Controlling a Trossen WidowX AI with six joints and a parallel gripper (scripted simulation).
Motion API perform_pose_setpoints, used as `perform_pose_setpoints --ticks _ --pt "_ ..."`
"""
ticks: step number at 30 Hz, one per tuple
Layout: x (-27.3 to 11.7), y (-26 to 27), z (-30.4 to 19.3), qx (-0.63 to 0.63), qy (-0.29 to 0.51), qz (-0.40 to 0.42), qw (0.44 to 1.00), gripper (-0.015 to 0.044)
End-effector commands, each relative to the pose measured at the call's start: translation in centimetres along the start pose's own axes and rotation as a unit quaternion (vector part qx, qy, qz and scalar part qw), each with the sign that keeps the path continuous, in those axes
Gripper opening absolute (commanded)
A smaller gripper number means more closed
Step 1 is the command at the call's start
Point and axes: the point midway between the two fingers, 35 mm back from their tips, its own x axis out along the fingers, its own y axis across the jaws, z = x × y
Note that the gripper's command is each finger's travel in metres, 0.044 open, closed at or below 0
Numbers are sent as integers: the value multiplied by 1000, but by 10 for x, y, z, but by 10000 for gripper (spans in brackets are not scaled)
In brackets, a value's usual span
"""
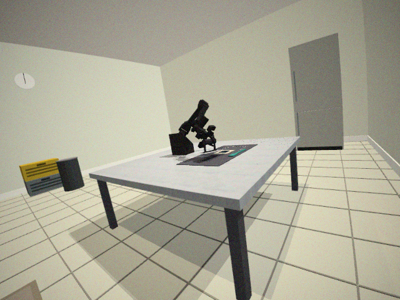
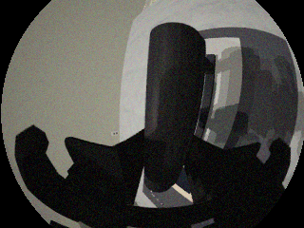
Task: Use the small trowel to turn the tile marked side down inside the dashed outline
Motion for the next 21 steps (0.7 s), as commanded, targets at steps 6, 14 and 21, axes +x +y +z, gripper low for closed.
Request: perform_pose_setpoints --ticks 6,14,21 --pt "5 1 2 -2 -4 9 1000 0" --pt "14 -9 2 -1 -4 9 1000 0" --pt "20 -18 1 -1 -4 9 1000 0"
